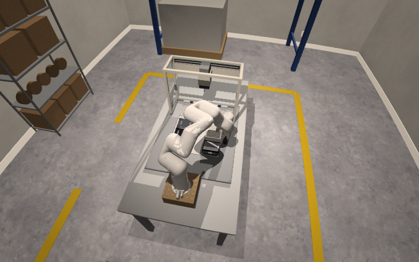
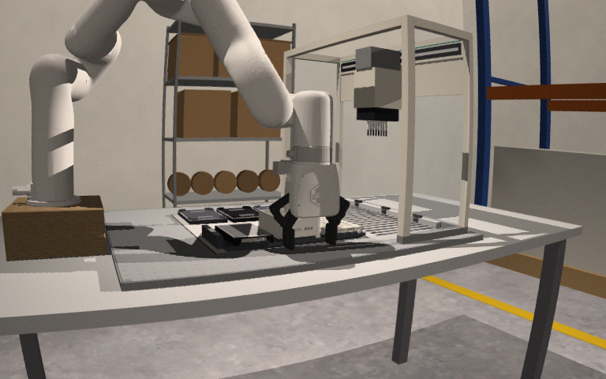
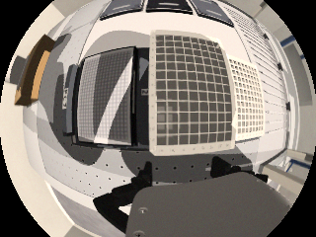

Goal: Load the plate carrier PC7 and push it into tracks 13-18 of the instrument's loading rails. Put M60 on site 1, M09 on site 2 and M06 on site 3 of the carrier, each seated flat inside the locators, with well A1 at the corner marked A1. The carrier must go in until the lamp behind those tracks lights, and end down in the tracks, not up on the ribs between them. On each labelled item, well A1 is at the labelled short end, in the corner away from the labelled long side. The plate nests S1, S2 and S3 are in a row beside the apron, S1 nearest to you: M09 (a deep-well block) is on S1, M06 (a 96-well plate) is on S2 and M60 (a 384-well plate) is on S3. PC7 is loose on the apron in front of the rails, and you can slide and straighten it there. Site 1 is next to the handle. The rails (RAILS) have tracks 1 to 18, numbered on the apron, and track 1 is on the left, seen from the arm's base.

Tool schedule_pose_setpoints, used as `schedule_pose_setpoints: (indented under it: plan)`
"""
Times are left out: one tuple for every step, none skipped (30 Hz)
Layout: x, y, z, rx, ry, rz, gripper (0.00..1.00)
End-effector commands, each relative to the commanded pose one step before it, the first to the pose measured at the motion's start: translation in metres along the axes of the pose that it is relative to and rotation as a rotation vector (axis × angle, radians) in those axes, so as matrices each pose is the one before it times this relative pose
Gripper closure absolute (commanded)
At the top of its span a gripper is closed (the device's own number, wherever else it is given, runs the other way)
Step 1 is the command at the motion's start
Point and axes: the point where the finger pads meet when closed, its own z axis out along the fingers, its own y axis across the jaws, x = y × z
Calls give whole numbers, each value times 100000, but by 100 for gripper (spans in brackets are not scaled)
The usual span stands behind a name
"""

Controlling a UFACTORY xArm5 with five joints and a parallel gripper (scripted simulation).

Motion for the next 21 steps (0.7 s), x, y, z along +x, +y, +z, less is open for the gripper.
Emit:
schedule_pose_setpoints:
  plan:
    - [74,145,-156,-1090,1340,-8,0]
    - [50,0,0,0,0,0,0]
    - [50,0,0,0,0,0,0]
    - [50,0,0,0,0,0,0]
    - [0,0,0,0,0,0,0]
    - [0,0,0,0,0,0,0]
    - [50,0,0,0,0,0,0]
    - [50,0,0,0,0,0,0]
    - [50,0,0,0,0,0,0]
    - [50,0,0,0,0,0,0]
    - [50,0,0,0,0,0,0]
    - [50,0,0,0,0,0,0]
    - [50,0,0,0,0,0,0]
    - [50,0,0,0,0,0,0]
    - [50,0,0,0,0,0,0]
    - [50,0,0,0,0,0,0]
    - [50,0,0,0,0,0,0]
    - [50,0,0,0,0,0,0]
    - [50,0,0,0,0,0,0]
    - [50,0,0,0,0,0,0]
    - [50,0,0,0,0,0,0]
